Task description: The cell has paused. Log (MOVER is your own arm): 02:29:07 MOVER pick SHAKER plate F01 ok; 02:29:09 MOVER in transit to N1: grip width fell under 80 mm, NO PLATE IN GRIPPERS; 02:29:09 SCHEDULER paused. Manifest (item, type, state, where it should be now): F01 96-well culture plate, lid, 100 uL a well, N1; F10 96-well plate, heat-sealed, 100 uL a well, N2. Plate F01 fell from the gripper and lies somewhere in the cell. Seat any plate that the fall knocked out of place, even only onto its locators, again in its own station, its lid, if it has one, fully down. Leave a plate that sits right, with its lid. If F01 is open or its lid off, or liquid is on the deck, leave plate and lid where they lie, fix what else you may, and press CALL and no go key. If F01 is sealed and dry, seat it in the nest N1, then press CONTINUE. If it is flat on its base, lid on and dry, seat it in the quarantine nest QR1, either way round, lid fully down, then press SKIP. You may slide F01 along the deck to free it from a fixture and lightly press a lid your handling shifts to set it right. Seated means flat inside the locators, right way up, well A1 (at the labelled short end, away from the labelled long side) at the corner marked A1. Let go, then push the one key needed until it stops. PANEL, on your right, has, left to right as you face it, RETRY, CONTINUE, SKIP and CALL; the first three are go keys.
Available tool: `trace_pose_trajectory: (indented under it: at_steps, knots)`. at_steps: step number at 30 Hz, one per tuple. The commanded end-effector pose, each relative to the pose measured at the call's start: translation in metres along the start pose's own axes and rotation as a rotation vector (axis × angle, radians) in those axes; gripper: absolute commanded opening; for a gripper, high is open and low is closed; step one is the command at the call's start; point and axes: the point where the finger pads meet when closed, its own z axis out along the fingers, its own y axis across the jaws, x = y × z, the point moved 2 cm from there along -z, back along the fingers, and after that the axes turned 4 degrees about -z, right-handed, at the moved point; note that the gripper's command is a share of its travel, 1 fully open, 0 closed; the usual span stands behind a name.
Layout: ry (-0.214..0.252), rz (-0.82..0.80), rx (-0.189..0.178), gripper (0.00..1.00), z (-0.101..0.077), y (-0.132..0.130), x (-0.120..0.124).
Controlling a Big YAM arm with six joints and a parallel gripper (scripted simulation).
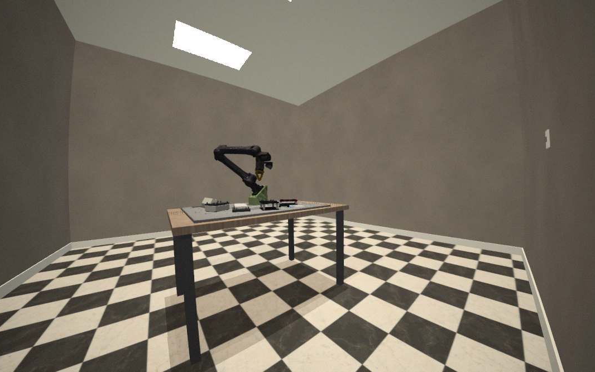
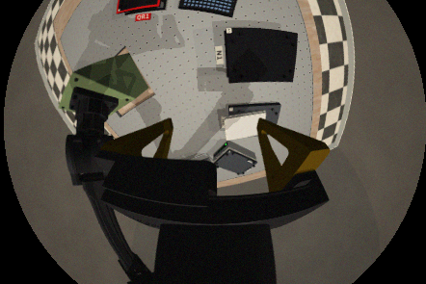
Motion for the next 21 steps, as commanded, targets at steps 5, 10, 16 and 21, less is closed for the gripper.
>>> trace_pose_trajectory:
  at_steps: [5,10,16,21]
  knots:
    - [-0.015,-0.24,0.019,1.0,-0.0108,-0.0106,-0.0004]
    - [-0.013,-0.407,0.02,1.0,-0.0107,-0.0105,-0.0004]
    - [-0.011,-0.608,0.021,1.0,-0.0106,-0.0103,-0.0003]
    - [-0.01,-0.708,0.021,1.0,-0.0105,-0.0103,-0.0003]
